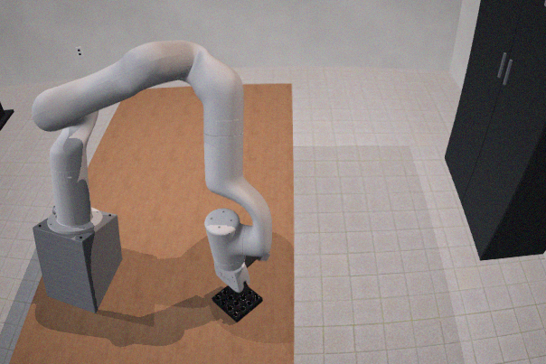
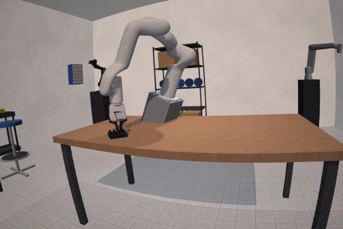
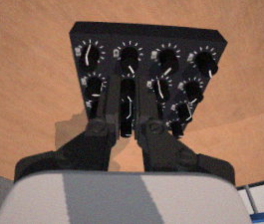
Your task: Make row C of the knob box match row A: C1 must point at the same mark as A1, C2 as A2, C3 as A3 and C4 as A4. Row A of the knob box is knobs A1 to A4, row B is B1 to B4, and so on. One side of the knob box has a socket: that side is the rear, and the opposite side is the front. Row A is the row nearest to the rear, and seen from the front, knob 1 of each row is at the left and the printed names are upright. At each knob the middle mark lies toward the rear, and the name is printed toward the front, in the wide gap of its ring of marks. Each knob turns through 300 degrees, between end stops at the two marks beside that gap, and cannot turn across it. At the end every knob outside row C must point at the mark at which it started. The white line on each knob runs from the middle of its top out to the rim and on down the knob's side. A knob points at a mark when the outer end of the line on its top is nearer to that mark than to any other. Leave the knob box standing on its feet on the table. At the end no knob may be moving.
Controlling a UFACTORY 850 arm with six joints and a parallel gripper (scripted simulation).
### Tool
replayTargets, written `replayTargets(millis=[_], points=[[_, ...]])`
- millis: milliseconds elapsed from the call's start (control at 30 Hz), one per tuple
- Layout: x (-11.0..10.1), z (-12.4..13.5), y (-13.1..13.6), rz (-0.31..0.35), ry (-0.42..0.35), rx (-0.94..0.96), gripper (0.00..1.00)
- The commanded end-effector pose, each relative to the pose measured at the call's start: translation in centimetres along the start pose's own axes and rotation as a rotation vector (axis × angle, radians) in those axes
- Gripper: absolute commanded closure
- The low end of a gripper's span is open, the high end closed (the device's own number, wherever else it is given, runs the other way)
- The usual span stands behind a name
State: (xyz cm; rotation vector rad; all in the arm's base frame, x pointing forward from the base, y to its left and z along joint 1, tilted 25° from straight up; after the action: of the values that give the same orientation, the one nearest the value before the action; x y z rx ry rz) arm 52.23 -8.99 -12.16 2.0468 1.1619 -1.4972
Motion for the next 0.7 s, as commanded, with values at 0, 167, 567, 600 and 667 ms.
replayTargets(millis=[0, 167, 567, 600, 667], points=[[-0.07, -0.04, 0.09, -0.003, -0.002, 0.037, 0.92], [-0.07, -0.04, 0.09, -0.003, -0.002, 0.055, 0.92], [-0.07, -0.04, 0.09, -0.003, -0.002, 0.062, 0.92], [-0.07, -0.04, 0.09, -0.003, -0.002, 0.062, 0.92], [-0.07, -0.04, 0.09, -0.003, -0.002, 0.062, 0.92]])
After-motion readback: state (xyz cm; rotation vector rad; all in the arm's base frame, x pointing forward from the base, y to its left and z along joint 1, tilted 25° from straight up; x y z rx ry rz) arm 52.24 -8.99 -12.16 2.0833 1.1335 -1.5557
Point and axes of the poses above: the point where the finger pads meet when closed, its own x axis out along the fingers, its own y axis across the jaws, z = x × y, the point moved 2 cm from there along -x, back along the fingers, and after that the axes turned 5 degrees about -x, right-handed, at the moved point
